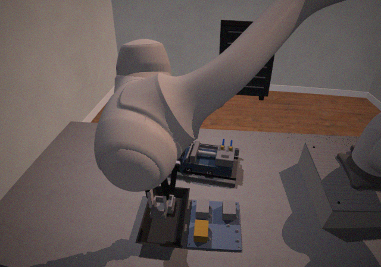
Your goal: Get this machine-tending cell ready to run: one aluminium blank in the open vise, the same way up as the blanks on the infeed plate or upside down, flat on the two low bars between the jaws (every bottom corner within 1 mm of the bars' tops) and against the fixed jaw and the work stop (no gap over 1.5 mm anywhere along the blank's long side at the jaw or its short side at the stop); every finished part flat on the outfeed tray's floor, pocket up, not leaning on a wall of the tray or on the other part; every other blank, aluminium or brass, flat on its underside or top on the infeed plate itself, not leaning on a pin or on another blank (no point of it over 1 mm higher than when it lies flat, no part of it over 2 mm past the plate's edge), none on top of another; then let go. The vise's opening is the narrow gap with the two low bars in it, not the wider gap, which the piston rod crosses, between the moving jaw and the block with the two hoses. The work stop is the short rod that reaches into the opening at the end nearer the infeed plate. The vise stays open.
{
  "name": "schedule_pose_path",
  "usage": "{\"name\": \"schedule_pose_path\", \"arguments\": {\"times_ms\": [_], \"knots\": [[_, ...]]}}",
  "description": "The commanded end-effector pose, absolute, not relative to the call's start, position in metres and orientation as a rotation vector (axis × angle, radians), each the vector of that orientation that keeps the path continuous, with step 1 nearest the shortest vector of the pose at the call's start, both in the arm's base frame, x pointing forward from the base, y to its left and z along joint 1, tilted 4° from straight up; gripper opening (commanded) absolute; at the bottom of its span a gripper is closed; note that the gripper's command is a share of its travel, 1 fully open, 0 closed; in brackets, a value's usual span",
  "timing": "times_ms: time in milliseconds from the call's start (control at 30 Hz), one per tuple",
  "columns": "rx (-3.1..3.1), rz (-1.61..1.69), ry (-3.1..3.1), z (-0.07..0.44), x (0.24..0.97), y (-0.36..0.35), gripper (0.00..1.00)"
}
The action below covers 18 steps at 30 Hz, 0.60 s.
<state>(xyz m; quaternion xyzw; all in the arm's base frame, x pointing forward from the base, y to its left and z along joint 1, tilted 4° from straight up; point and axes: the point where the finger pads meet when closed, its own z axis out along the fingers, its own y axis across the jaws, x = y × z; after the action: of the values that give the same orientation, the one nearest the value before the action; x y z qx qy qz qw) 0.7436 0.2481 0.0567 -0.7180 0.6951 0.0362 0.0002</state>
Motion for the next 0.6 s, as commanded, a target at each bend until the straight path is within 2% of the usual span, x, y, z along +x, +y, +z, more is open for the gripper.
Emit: {"name": "schedule_pose_path", "arguments": {"times_ms": [0,567], "knots": [[-2.259,0.114,2.182,0.058,0.746,0.246,0.00],[-2.259,0.114,2.182,0.047,0.746,0.247,0.00]]}}
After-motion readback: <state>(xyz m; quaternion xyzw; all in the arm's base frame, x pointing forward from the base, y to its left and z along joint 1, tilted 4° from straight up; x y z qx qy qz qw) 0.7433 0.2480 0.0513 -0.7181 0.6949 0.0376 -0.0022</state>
